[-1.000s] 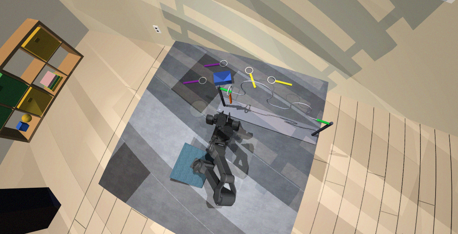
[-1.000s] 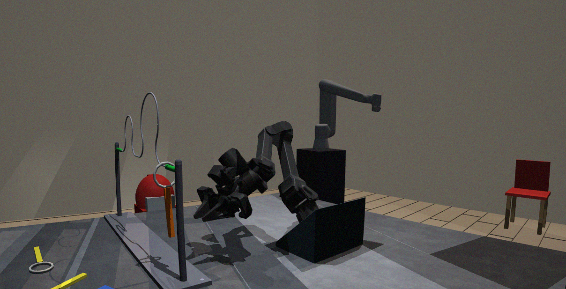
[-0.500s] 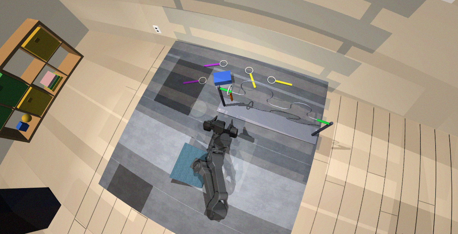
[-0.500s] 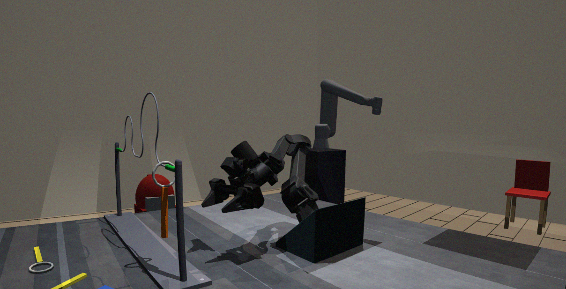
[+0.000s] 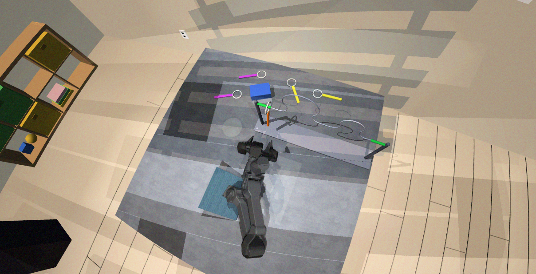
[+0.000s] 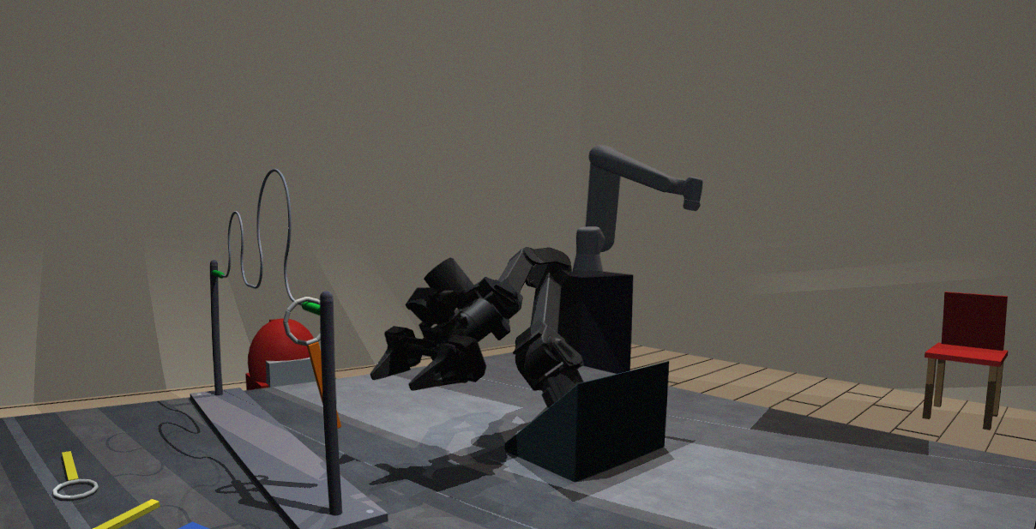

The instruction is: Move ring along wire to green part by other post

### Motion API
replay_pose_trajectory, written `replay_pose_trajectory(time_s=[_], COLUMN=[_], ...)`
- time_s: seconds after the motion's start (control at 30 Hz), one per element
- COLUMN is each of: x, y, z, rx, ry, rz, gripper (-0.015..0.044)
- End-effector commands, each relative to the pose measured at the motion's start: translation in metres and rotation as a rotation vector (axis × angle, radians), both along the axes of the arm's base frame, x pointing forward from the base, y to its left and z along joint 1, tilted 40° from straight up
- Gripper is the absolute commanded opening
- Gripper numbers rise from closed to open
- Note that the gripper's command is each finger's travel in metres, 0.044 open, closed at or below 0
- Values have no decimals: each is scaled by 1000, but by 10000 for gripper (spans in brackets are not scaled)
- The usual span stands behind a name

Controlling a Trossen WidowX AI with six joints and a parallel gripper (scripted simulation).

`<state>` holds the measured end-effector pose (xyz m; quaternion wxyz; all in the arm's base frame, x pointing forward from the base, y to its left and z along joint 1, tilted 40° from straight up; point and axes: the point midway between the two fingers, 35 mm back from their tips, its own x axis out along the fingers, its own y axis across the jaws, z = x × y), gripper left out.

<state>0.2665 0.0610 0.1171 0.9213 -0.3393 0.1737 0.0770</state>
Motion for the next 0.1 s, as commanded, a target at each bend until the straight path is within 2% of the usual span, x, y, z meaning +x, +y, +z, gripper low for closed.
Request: replay_pose_trajectory(time_s=[0.0,0.07], x=[0,0], y=[-1,-1], z=[-1,-1], rx=[0,0], ry=[3,3], rz=[-5,-5], gripper=[440,440])
